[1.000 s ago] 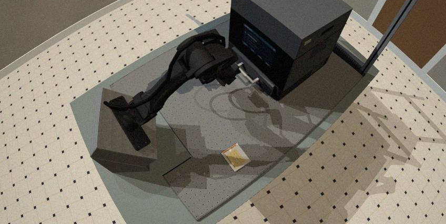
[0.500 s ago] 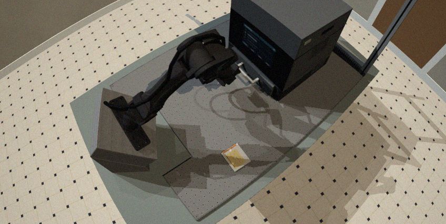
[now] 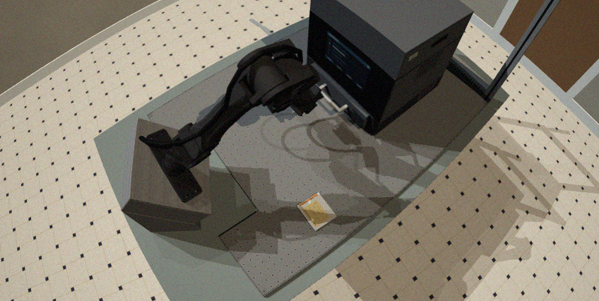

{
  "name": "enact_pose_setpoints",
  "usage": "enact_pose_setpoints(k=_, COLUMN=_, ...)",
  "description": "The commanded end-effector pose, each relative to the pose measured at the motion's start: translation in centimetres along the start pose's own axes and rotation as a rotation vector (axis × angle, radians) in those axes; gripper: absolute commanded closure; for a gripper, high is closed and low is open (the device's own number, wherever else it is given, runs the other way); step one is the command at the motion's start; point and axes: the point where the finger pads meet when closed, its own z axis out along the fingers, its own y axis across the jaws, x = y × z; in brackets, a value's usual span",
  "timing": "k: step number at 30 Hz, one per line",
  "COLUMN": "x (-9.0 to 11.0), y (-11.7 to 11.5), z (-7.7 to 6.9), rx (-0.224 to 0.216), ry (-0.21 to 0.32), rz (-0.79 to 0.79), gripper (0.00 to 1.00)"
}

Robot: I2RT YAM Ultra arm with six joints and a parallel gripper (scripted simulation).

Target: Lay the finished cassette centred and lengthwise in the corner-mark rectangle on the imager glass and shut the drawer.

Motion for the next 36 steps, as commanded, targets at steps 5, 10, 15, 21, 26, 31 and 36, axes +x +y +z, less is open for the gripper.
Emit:
enact_pose_setpoints(k=5, x=-0.1, y=-2.1, z=-0.1, rx=0.058, ry=-0.009, rz=0.014, gripper=0.65)
enact_pose_setpoints(k=10, x=0.2, y=-1.5, z=1.1, rx=0.044, ry=-0.001, rz=0.011, gripper=0.65)
enact_pose_setpoints(k=15, x=0.1, y=-1.6, z=1.7, rx=0.044, ry=-0.002, rz=0.011, gripper=0.65)
enact_pose_setpoints(k=21, x=-0.5, y=-1.8, z=2.2, rx=0.048, ry=-0.014, rz=0.010, gripper=0.65)
enact_pose_setpoints(k=26, x=0.2, y=-1.5, z=3.0, rx=0.041, ry=-0.002, rz=0.010, gripper=0.65)
enact_pose_setpoints(k=31, x=-0.1, y=-1.6, z=3.6, rx=0.045, ry=-0.006, rz=0.010, gripper=0.65)
enact_pose_setpoints(k=36, x=0.2, y=-1.6, z=4.0, rx=0.043, ry=-0.002, rz=0.011, gripper=0.65)
